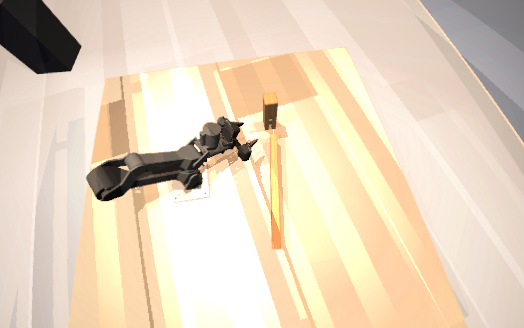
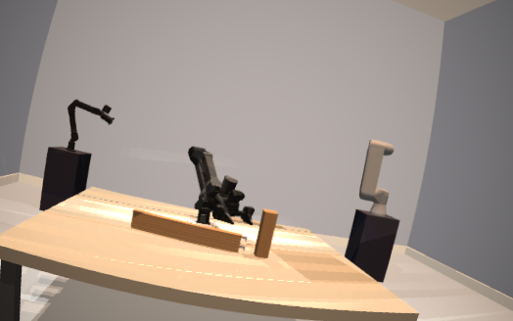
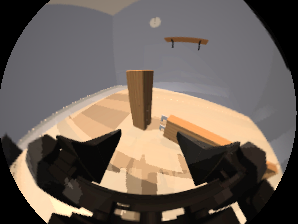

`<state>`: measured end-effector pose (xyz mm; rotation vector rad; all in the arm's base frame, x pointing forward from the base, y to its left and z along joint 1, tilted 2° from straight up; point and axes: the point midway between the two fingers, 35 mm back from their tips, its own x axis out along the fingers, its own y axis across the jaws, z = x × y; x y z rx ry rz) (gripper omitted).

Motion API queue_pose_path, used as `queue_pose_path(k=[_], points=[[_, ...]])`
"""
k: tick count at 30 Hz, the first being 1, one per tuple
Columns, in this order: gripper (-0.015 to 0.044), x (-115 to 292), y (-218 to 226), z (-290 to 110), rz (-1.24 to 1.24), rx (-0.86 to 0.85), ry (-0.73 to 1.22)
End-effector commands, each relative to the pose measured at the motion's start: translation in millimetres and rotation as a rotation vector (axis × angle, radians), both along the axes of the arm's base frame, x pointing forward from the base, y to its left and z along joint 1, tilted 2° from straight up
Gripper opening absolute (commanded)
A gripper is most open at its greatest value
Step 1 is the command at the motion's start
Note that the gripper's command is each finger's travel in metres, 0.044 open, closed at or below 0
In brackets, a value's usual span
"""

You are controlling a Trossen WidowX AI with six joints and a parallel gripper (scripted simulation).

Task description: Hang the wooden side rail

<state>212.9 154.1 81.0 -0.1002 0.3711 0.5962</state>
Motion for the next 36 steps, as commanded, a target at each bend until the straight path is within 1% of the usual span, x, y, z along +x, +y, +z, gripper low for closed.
queue_pose_path(k=[1, 11, 18, 23, 30, 36], points=[[0.044, -0.4, 0.2, 0.9, 0.0, 0.01, 0.0], [0.044, 0.3, 0.4, 1.0, 0.004, 0.004, 0.002], [0.044, 26.4, 3.1, 5.9, 0.171, -0.203, 0.094], [0.044, 43.5, -3.1, 16.6, 0.317, -0.28, 0.166], [0.044, 63.4, -20.3, 44.6, 0.503, -0.262, 0.223], [0.044, 65.2, -22.4, 48.1, 0.518, -0.253, 0.224]])
